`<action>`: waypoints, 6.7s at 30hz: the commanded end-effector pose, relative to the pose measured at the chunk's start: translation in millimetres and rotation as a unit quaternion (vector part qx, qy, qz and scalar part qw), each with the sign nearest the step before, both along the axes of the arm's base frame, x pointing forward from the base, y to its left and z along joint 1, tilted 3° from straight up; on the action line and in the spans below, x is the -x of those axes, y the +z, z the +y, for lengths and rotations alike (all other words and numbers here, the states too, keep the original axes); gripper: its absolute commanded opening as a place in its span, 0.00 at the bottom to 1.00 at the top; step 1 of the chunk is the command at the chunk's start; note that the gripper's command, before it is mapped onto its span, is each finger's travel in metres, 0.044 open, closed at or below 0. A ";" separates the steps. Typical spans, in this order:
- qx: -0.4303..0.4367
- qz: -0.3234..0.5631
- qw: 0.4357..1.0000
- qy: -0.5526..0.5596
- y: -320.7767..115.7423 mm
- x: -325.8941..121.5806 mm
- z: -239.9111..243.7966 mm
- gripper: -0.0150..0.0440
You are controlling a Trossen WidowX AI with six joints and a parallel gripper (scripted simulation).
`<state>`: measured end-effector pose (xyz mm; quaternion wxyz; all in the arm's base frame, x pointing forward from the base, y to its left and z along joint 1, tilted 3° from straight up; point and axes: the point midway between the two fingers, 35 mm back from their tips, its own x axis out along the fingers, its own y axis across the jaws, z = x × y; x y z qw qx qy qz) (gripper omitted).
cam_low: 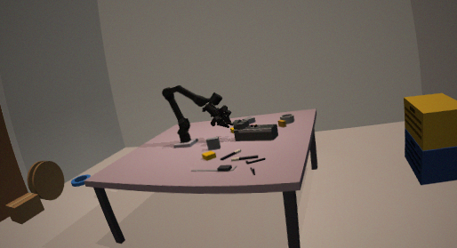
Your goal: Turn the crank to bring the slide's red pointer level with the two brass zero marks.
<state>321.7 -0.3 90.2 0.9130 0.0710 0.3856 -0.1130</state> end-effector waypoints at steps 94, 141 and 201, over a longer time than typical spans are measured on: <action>-0.001 0.002 1.000 -0.002 -56.2 -4.4 20.7 0.25; -0.001 0.002 1.000 -0.002 -50.0 -9.0 36.5 0.25; -0.002 0.002 1.000 -0.002 -31.0 -12.4 49.3 0.25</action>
